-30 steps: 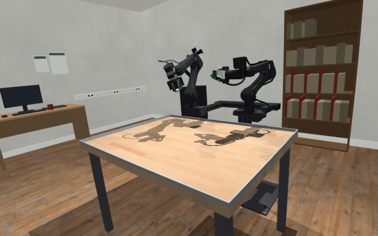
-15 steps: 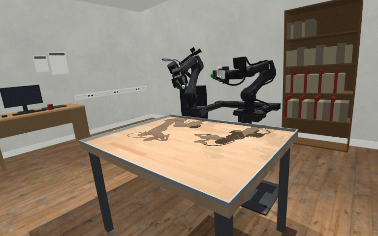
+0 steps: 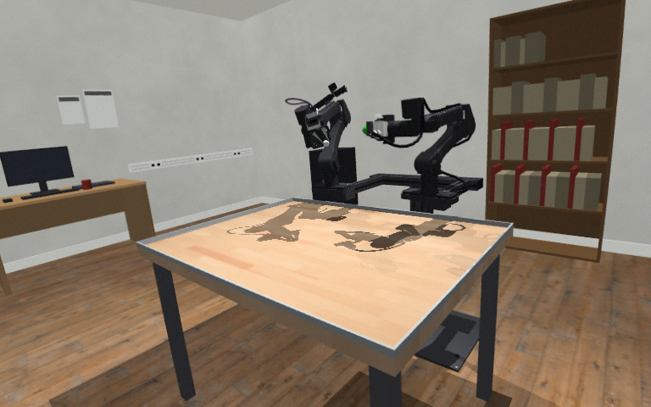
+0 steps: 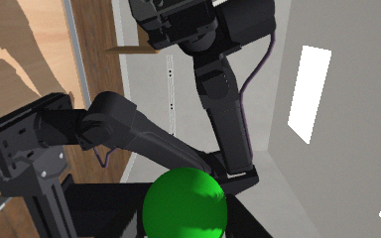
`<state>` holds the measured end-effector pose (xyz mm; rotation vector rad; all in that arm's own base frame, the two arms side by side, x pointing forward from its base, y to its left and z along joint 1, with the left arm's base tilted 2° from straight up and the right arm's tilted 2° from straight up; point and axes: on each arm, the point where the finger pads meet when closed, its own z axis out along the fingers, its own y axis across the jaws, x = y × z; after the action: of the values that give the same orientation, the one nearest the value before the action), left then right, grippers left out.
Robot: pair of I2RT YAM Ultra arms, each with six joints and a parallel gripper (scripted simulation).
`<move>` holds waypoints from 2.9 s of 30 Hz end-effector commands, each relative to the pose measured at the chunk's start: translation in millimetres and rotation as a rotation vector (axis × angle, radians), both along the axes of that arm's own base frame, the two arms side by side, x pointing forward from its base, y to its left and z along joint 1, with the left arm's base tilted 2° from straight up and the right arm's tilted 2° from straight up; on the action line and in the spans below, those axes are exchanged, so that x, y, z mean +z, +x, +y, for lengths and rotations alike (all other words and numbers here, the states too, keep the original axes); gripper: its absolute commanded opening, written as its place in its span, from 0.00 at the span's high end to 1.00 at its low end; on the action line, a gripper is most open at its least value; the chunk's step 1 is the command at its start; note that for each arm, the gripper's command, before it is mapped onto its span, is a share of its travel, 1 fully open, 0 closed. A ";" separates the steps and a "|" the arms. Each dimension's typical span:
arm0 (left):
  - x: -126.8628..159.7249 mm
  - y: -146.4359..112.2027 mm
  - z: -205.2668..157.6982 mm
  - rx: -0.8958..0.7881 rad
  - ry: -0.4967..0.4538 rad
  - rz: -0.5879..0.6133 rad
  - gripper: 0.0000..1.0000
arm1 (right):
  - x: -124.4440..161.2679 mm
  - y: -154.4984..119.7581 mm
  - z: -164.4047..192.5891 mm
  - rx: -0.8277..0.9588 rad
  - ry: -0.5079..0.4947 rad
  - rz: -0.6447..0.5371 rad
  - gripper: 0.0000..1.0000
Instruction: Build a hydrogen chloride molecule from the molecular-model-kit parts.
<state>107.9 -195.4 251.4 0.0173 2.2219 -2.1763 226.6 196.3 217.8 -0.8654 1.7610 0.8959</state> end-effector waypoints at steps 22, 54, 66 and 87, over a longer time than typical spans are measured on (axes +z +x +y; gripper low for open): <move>14.4 -2.9 -2.0 -0.015 -0.010 -0.068 1.00 | 33.0 -72.9 26.6 0.263 0.128 -0.168 1.00; 14.4 -2.9 -2.0 -0.015 -0.010 -0.068 1.00 | 45.9 -151.7 32.1 0.532 0.236 -0.311 1.00; 14.4 -2.9 -2.0 -0.015 -0.010 -0.068 1.00 | 43.3 -141.4 34.2 0.506 0.217 -0.297 1.00; 14.4 -2.9 -2.0 -0.015 -0.010 -0.068 1.00 | 45.6 -142.0 52.3 0.500 0.227 -0.295 1.00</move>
<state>107.9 -195.4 251.4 0.0173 2.2219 -2.1763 82.7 243.3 249.7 -1.2531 1.2133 1.2045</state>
